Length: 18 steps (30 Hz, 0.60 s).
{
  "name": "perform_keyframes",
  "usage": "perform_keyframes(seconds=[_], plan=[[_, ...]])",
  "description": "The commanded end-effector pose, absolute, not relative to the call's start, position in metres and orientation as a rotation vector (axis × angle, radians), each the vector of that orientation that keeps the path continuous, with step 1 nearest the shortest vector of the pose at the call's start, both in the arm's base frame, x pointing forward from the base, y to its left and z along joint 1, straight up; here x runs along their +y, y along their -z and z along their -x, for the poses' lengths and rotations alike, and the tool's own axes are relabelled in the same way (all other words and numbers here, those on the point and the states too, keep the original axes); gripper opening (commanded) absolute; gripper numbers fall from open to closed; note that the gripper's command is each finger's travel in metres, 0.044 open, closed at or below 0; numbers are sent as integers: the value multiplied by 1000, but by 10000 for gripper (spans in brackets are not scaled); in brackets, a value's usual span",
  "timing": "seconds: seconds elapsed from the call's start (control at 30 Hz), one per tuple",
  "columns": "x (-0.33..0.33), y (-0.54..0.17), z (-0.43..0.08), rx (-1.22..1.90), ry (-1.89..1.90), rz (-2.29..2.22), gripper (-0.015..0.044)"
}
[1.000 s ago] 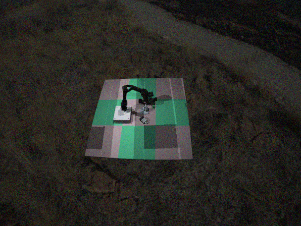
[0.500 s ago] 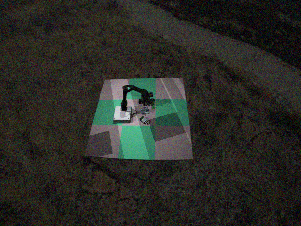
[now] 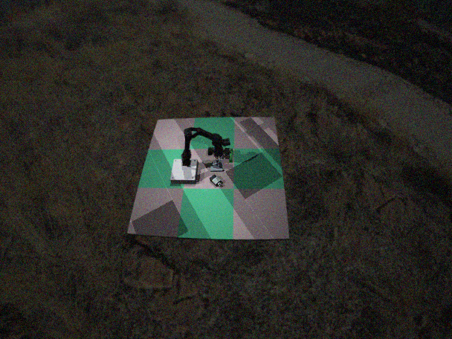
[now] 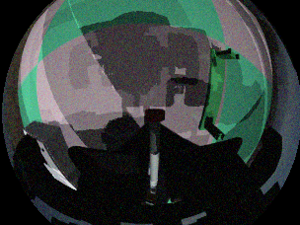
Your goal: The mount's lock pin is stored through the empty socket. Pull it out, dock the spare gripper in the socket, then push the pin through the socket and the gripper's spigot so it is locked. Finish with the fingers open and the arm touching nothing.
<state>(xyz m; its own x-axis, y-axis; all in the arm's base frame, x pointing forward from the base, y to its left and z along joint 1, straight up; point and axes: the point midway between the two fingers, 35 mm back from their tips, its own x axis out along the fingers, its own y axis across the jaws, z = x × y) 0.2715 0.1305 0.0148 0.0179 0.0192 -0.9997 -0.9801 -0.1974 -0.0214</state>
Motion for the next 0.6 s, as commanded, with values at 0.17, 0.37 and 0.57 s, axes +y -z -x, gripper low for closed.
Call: perform_keyframes(seconds=[0.17, 0.37, 0.57], plan=[[136, -22, -271, 1005, -1409, 1260, 0], [140, -24, -270, 993, -1421, 1246, 0], [145, -26, -270, 992, -1423, 1242, 0]])
